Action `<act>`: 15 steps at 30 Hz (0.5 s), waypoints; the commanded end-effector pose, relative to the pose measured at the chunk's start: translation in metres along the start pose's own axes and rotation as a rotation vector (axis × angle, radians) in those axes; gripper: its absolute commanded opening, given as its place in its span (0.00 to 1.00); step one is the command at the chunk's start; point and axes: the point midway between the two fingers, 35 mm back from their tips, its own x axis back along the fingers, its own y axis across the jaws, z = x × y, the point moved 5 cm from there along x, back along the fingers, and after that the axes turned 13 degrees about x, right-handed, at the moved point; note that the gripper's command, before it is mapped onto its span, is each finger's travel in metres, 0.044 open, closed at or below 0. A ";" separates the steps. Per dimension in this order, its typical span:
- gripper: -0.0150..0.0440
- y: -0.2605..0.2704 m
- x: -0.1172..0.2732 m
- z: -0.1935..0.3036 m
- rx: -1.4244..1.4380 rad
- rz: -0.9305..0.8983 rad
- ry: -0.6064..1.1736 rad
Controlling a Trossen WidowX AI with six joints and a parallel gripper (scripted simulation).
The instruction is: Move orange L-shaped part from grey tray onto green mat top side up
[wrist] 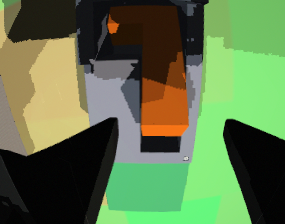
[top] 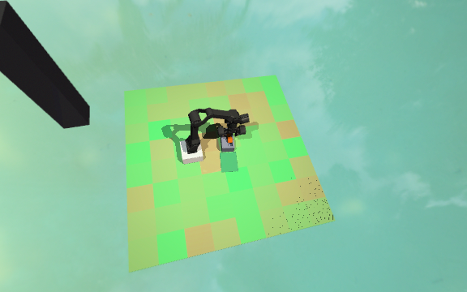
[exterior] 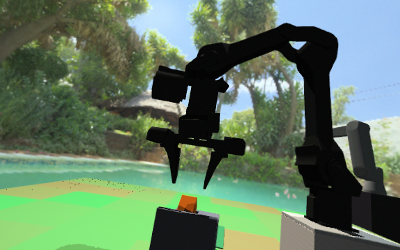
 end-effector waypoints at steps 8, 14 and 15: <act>0.73 0.001 -0.019 0.000 0.004 -0.009 0.004; 0.73 0.001 -0.029 0.001 0.004 -0.009 0.004; 0.73 0.001 -0.031 0.001 0.004 -0.009 0.004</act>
